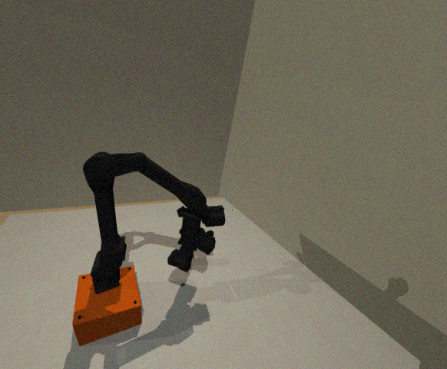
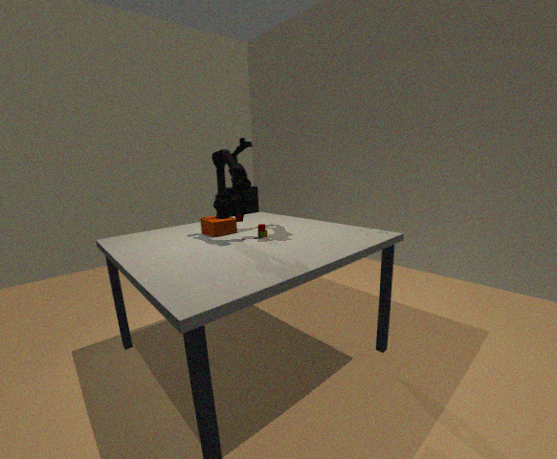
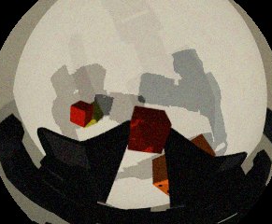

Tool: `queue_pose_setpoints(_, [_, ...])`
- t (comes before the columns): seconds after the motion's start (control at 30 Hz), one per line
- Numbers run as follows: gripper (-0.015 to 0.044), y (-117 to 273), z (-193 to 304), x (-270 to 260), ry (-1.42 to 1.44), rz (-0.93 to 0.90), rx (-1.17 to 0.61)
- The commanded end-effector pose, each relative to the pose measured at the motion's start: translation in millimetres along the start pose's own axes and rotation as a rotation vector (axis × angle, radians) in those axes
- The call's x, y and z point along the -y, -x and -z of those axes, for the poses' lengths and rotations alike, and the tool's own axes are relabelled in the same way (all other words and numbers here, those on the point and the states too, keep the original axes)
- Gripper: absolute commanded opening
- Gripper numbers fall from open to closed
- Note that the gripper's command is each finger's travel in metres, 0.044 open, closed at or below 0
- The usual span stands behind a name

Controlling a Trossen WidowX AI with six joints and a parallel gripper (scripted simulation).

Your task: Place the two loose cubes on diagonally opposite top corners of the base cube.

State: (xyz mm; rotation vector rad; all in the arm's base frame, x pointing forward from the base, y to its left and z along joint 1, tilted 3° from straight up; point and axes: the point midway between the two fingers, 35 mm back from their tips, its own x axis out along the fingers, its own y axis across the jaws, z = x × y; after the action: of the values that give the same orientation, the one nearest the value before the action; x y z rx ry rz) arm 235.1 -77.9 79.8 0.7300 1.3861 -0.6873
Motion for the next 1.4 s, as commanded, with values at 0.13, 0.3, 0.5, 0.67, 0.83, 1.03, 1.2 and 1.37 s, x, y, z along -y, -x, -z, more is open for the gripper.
queue_pose_setpoints(0.13, [0.0105,5.0,3.0,-12.8,-0.013,-0.005,0.000])
queue_pose_setpoints(0.3, [0.0105,4.8,7.2,-26.6,-0.033,-0.006,-0.001])
queue_pose_setpoints(0.5, [0.0105,4.5,13.4,-43.1,-0.058,-0.007,-0.002])
queue_pose_setpoints(0.67, [0.0105,4.1,19.6,-56.8,-0.079,-0.008,-0.003])
queue_pose_setpoints(0.83, [0.0105,3.8,26.8,-70.3,-0.100,-0.009,-0.003])
queue_pose_setpoints(1.03, [0.0105,3.3,36.6,-86.2,-0.125,-0.010,-0.004])
queue_pose_setpoints(1.2, [0.0105,2.8,45.8,-99.2,-0.146,-0.011,-0.005])
queue_pose_setpoints(1.37, [0.0105,2.3,56.0,-111.8,-0.167,-0.012,-0.006])
